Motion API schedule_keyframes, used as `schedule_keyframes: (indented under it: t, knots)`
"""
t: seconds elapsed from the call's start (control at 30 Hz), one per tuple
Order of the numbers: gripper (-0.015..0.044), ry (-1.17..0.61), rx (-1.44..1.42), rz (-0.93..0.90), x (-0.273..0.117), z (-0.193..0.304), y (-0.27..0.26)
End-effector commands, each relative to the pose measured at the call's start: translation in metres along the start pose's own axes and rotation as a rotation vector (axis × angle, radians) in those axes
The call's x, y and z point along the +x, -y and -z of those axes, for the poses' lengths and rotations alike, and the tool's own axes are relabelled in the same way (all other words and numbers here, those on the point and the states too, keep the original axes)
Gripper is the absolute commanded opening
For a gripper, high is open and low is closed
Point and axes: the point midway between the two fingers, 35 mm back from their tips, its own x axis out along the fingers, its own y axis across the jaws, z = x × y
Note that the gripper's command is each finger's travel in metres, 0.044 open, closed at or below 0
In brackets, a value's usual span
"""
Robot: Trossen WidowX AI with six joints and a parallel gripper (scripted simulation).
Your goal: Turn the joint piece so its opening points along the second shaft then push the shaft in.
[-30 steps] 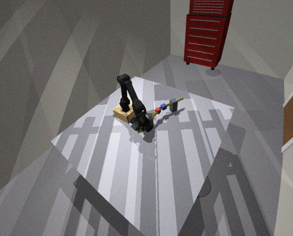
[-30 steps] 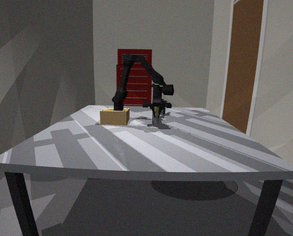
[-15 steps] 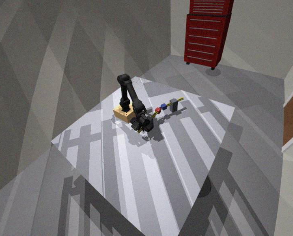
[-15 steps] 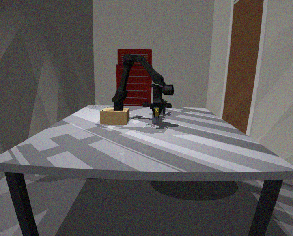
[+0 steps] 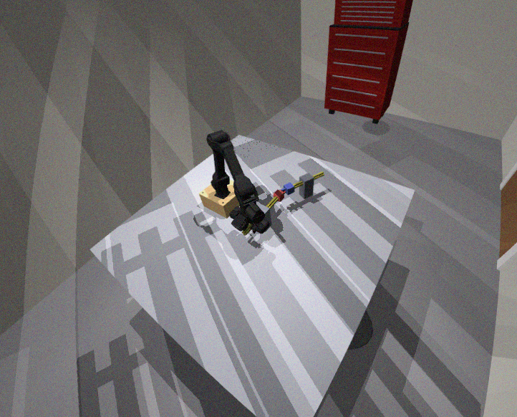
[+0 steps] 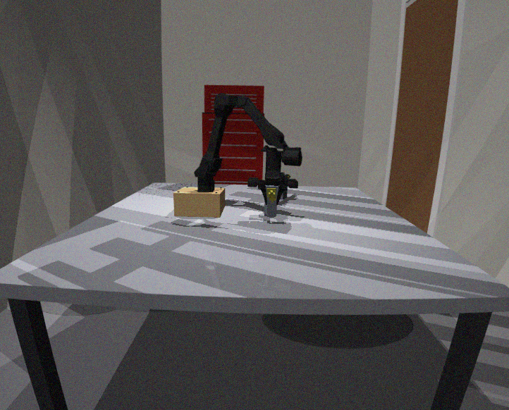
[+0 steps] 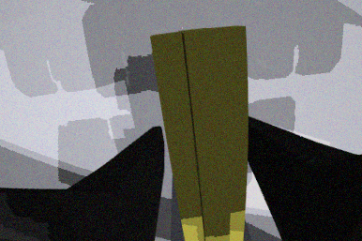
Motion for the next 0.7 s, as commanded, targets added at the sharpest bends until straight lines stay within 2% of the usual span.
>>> schedule_keyframes:
  t: [0.0, 0.2, 0.57, 0.67]
  knots:
    - [0.0277, 0.0, 0.0, 0.001, 0.0, 0.0, 0.0]
    - [0.0434, 0.0, 0.0, 0.001, 0.0, 0.0, 0.0]
    - [0.044, 0.0, 0.0, 0.001, 0.0, 0.0, 0.0]
    - [0.044, -0.014, -0.002, -0.002, -0.019, 0.0, 0.0]
